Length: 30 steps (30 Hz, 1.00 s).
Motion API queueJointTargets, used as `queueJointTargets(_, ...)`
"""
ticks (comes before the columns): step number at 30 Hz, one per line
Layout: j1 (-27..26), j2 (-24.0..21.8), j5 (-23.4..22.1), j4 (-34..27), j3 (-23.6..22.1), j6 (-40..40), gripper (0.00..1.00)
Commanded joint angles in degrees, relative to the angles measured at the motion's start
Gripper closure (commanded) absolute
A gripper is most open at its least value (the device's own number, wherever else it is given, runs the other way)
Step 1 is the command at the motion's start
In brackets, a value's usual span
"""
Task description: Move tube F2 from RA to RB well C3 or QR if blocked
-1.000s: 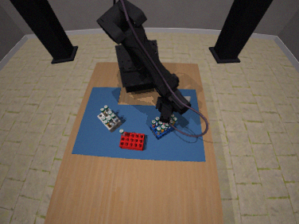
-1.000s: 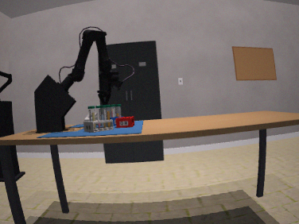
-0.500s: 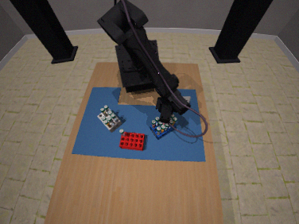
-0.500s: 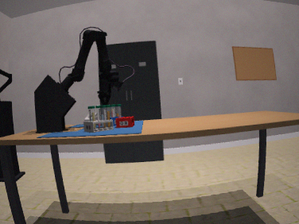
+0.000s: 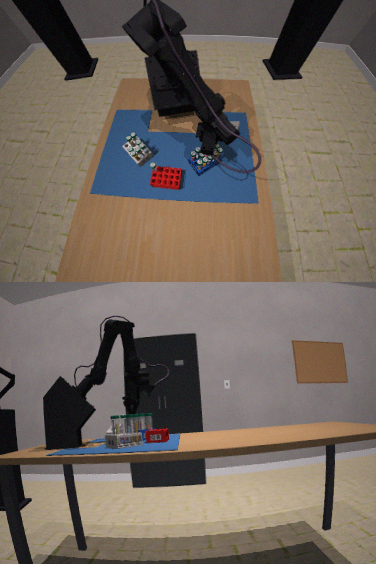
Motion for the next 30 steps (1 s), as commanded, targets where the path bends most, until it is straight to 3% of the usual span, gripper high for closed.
queueJointTargets(1, 0.0, -0.1, -0.4, 0.4, 0.1, -0.1, 0.76)
queueJointTargets(4, 0.0, -0.1, -0.4, 0.4, 0.1, -0.1, 0.76)
queueJointTargets(5, 0.0, -0.1, -0.4, 0.4, 0.1, -0.1, 0.7)
queueJointTargets(22, 0.0, -0.1, -0.4, 0.4, 0.1, -0.1, 0.7)
queueJointTargets(30, 2.6, -5.4, 1.4, -6.6, 2.7, 2.0, 0.7)
